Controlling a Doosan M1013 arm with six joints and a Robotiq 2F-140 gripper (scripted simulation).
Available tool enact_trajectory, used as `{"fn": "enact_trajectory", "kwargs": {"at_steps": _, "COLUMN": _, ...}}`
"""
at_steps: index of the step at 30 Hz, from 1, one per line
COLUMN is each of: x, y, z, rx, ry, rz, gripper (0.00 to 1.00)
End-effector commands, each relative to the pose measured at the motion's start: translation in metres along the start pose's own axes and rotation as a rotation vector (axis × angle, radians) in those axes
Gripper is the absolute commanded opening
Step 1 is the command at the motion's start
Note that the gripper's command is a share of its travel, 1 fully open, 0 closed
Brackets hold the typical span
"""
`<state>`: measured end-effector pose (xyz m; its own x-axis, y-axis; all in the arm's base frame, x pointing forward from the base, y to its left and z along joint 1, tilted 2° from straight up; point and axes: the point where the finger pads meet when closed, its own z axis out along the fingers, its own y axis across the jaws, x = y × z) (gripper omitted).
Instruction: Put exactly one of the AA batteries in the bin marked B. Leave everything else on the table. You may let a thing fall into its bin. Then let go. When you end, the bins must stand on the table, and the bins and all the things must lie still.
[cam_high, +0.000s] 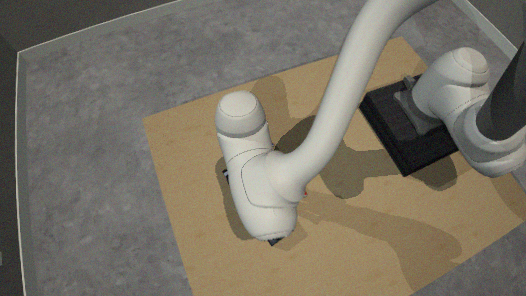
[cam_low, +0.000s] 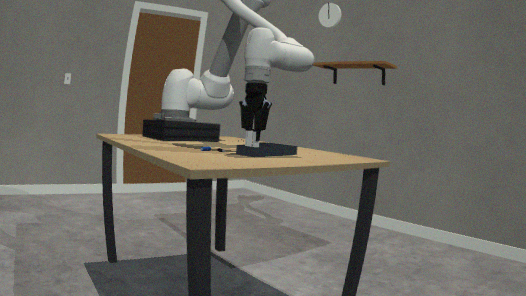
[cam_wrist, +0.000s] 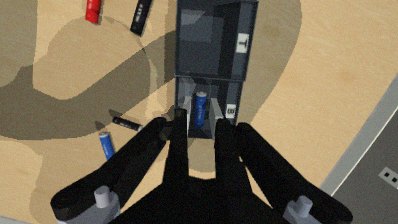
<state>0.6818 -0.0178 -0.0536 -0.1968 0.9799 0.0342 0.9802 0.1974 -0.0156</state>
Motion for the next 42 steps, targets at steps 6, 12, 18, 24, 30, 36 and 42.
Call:
{"fn": "enact_trajectory", "kwargs": {"at_steps": 6, "x": 0.000, "y": 0.000, "z": -0.007, "rx": 0.000, "ry": 0.000, "rz": 0.000, "gripper": 0.17}}
{"fn": "enact_trajectory", "kwargs": {"at_steps": 12, "x": 0.000, "y": 0.000, "z": -0.015, "rx": 0.000, "ry": 0.000, "rz": 0.000, "gripper": 0.17}}
{"fn": "enact_trajectory", "kwargs": {"at_steps": 18, "x": 0.000, "y": 0.000, "z": -0.020, "rx": 0.000, "ry": 0.000, "rz": 0.000, "gripper": 0.17}}
{"fn": "enact_trajectory", "kwargs": {"at_steps": 24, "x": 0.000, "y": 0.000, "z": -0.032, "rx": 0.000, "ry": 0.000, "rz": 0.000, "gripper": 0.17}}
{"fn": "enact_trajectory", "kwargs": {"at_steps": 30, "x": 0.000, "y": 0.000, "z": -0.045, "rx": 0.000, "ry": 0.000, "rz": 0.000, "gripper": 0.17}}
{"fn": "enact_trajectory", "kwargs": {"at_steps": 36, "x": 0.000, "y": 0.000, "z": -0.053, "rx": 0.000, "ry": 0.000, "rz": 0.000, "gripper": 1.00}}
{"fn": "enact_trajectory", "kwargs": {"at_steps": 42, "x": 0.000, "y": 0.000, "z": -0.077, "rx": 0.000, "ry": 0.000, "rz": 0.000, "gripper": 1.00}}
